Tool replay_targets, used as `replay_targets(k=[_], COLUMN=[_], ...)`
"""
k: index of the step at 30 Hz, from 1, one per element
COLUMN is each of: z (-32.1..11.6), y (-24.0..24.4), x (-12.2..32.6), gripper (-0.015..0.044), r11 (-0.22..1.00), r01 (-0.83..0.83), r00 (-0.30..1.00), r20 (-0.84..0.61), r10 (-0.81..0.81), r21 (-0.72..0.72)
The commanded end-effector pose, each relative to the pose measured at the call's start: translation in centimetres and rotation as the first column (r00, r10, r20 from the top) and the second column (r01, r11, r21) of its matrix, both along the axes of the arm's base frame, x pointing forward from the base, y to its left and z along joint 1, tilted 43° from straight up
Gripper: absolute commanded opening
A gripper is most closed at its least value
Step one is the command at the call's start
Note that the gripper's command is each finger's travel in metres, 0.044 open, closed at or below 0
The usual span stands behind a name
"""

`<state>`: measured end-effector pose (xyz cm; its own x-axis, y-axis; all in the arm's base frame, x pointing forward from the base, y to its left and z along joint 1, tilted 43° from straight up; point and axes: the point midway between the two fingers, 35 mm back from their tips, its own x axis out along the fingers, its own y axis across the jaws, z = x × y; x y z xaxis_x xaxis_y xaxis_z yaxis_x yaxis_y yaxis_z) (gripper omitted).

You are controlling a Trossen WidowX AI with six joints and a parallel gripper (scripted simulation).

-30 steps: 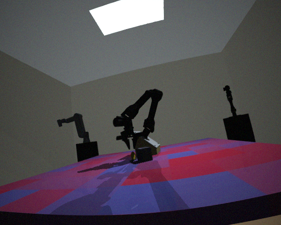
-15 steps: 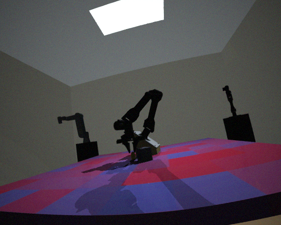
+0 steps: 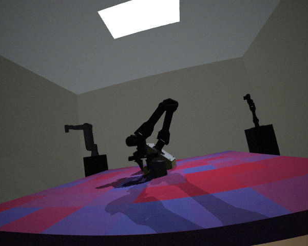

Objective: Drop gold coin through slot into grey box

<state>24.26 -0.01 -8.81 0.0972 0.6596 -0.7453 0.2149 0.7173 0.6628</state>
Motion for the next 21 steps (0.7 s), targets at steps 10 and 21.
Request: replay_targets(k=[10, 21], z=[-0.95, -0.95], y=[1.17, 1.17], x=[-0.24, -0.24], gripper=[0.0082, 0.0000], r11=[1.000, 1.000], r01=[0.002, 0.002], r00=[1.000, 1.000], r20=[-0.007, -0.007], r10=[-0.002, -0.002], r21=[0.010, 0.010])
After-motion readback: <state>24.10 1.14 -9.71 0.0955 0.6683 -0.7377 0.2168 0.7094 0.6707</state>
